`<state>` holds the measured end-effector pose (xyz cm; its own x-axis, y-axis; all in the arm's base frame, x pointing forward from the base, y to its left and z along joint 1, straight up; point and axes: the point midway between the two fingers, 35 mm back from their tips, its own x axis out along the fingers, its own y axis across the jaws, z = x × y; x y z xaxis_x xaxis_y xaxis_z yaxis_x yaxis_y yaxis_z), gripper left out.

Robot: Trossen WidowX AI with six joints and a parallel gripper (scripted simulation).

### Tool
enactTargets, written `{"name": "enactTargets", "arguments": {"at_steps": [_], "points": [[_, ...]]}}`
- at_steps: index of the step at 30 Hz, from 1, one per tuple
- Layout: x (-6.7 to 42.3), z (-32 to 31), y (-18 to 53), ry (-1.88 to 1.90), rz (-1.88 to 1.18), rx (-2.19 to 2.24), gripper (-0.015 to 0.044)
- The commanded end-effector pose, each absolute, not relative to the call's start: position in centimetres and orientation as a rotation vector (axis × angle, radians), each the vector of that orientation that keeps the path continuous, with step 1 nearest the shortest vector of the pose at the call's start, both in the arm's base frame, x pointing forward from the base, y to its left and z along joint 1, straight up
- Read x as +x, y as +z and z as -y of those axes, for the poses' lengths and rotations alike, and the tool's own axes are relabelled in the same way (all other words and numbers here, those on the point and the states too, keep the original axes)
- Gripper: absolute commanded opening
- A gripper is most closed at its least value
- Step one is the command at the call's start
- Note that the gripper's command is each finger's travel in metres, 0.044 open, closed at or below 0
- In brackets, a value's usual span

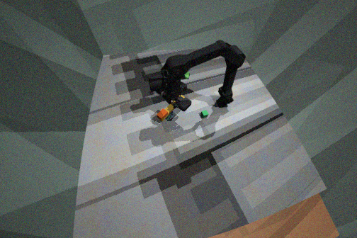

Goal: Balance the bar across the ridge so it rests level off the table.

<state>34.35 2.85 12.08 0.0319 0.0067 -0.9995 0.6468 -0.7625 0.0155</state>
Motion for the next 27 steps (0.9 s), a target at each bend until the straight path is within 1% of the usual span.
{"name": "enactTargets", "arguments": {"at_steps": [1,27], "points": [[34.39,-2.81,12.08,-1.780,-0.652,1.845,0.0000],[34.39,-2.82,11.86,-1.780,-0.652,1.845,0.0000]]}}
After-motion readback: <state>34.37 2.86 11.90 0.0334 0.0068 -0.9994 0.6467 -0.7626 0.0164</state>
